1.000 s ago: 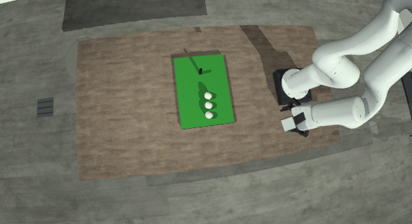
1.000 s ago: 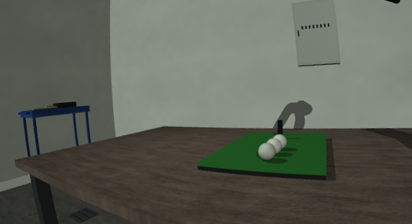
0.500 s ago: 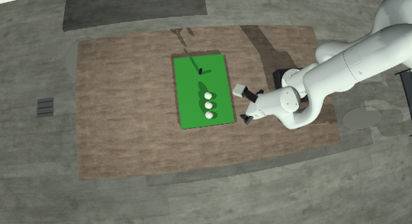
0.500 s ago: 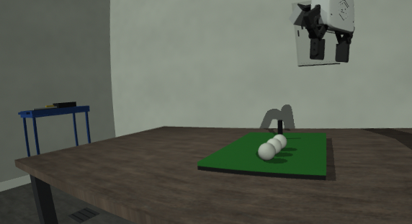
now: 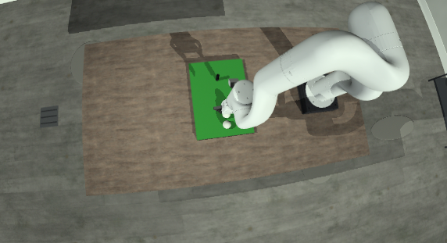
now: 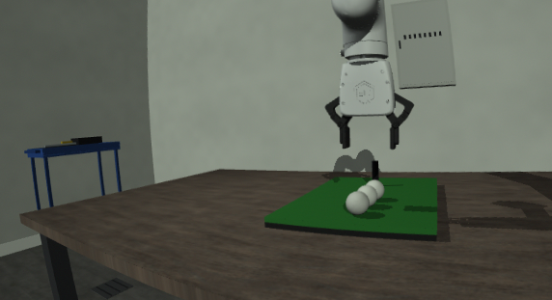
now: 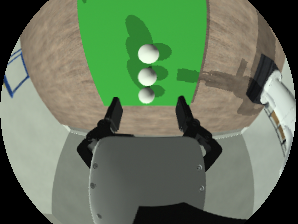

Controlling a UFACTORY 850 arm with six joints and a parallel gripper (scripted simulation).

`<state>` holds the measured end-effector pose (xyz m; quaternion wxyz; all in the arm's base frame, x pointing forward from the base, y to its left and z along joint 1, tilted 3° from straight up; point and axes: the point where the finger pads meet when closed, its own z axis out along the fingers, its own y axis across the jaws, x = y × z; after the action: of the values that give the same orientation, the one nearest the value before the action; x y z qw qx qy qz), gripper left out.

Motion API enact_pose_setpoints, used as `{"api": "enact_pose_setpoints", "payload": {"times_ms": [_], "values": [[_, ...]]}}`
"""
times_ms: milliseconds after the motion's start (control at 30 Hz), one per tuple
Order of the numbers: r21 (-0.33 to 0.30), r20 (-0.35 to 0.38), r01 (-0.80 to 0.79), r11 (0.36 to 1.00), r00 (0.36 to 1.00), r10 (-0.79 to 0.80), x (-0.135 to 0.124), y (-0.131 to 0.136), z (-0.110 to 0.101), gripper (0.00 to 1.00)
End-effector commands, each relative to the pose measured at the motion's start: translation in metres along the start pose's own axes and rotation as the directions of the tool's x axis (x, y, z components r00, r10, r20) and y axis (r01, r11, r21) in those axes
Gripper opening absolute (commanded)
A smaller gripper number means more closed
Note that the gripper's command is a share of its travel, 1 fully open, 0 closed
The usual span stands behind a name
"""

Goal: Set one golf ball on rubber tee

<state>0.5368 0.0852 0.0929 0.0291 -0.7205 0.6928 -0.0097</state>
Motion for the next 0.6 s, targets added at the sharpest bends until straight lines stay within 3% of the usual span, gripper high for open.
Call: {"api": "enact_pose_setpoints", "payload": {"times_ms": [0, 200, 400, 567], "values": [[-0.035, 0.025, -0.080, 0.996, 0.996, 0.081, 0.000, -0.006, 0.002, 1.00], [-0.035, 0.025, -0.080, 0.996, 0.996, 0.081, 0.000, -0.006, 0.008, 1.00], [-0.035, 0.020, -0.081, 0.996, 0.996, 0.082, -0.002, -0.002, 0.095, 1.00], [-0.035, 0.020, -0.081, 0.996, 0.996, 0.082, -0.002, -0.001, 0.101, 1.00]]}}
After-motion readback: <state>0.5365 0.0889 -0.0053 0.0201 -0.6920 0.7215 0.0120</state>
